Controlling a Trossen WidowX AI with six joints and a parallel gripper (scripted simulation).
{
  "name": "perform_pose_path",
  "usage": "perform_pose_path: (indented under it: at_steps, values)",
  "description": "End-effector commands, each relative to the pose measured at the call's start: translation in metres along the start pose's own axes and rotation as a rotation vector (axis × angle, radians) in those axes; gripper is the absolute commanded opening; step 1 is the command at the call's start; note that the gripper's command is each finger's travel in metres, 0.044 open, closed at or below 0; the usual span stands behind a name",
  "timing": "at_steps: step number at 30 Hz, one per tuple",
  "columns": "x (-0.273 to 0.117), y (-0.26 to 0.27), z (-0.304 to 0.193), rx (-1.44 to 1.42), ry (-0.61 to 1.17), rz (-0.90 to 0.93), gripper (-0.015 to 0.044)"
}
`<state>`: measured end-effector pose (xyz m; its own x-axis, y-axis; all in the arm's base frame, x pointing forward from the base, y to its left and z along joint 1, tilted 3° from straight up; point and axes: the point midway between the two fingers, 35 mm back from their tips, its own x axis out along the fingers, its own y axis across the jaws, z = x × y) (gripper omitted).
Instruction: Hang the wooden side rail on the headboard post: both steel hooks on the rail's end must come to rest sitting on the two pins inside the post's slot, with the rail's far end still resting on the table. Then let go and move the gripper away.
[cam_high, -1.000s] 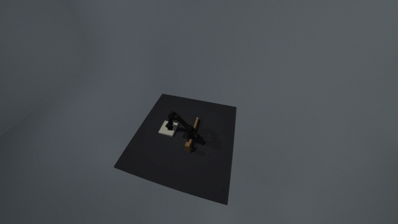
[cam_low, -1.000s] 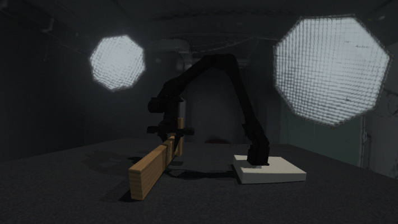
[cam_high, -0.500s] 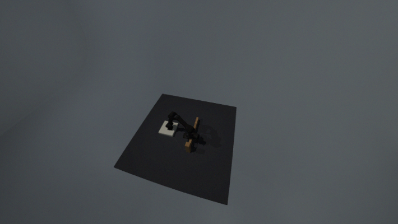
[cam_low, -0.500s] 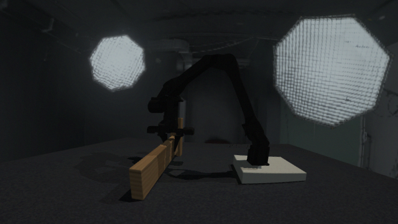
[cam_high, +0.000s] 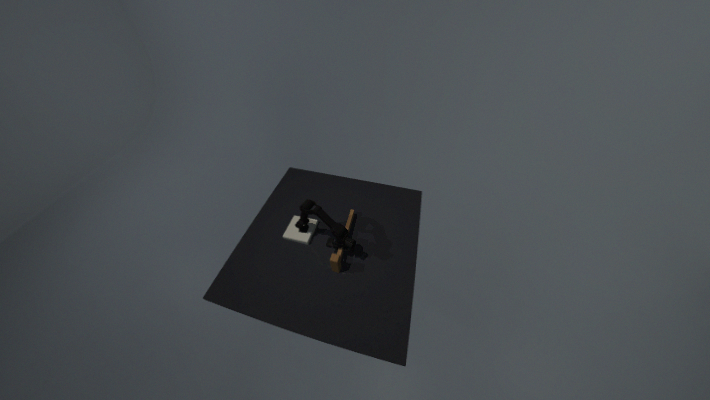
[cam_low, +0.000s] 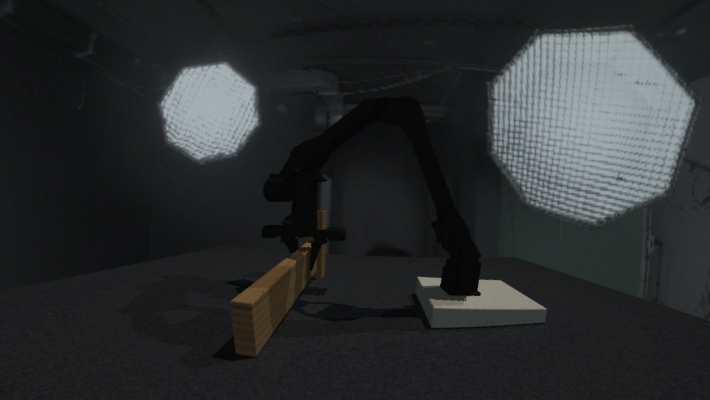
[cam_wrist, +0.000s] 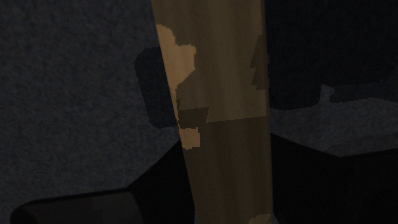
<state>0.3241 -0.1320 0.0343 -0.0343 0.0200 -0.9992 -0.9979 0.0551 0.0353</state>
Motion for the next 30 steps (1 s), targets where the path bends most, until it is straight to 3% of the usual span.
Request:
perform_pose_path:
  at_steps: [1,30]
  values:
    - [-0.0039,-0.0038,-0.002,-0.003,0.005,-0.012,0.0]
    - [-0.0007,-0.0005,-0.0052,-0.003,0.005,-0.012,0.0]
